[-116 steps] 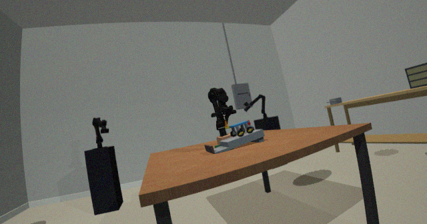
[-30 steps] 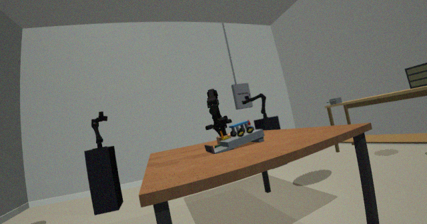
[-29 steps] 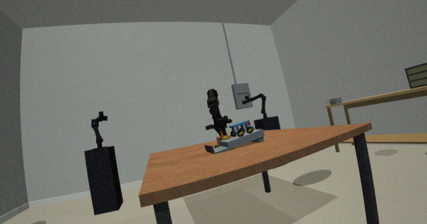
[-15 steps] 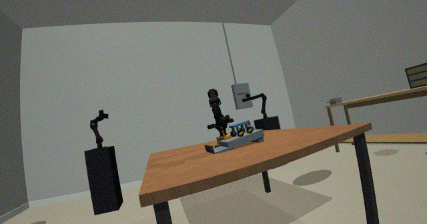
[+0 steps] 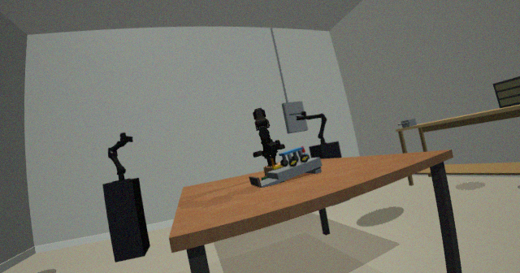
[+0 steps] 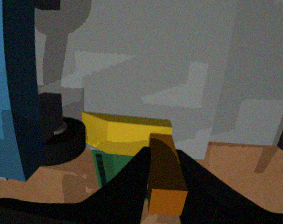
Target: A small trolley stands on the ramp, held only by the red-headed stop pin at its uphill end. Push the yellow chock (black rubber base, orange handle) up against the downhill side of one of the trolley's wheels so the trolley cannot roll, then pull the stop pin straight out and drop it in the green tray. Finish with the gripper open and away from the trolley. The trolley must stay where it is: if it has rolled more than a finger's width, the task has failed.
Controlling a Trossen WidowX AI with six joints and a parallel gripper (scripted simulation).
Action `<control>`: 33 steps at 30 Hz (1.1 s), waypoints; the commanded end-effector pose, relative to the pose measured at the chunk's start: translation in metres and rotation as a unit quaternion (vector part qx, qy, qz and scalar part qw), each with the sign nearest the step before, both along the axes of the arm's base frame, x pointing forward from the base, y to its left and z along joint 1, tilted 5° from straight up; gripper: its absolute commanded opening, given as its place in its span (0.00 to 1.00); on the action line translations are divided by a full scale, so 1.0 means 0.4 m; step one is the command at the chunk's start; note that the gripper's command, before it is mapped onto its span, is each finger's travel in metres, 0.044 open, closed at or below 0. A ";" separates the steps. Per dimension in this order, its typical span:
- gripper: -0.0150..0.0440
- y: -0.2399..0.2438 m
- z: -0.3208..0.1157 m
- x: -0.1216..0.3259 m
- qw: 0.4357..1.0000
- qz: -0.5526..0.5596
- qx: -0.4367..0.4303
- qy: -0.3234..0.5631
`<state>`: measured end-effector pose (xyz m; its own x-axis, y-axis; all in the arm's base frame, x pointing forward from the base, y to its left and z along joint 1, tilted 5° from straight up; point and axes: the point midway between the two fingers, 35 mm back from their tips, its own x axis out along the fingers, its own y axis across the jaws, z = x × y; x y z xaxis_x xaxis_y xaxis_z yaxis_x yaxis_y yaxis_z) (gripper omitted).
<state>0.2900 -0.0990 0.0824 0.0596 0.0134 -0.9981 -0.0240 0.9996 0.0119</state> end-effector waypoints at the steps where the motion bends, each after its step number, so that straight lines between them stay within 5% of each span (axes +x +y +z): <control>1: 0.39 0.000 0.000 0.000 1.000 0.001 0.000 0.000; 6: 0.58 0.000 0.000 0.000 1.000 0.001 0.000 0.000; 24: 0.58 -0.004 0.146 -0.008 1.000 0.000 0.003 0.001; 28: 0.75 -0.005 0.126 -0.008 1.000 -0.002 0.001 0.002; 33: 0.58 0.025 0.160 0.020 0.999 -0.045 0.005 -0.030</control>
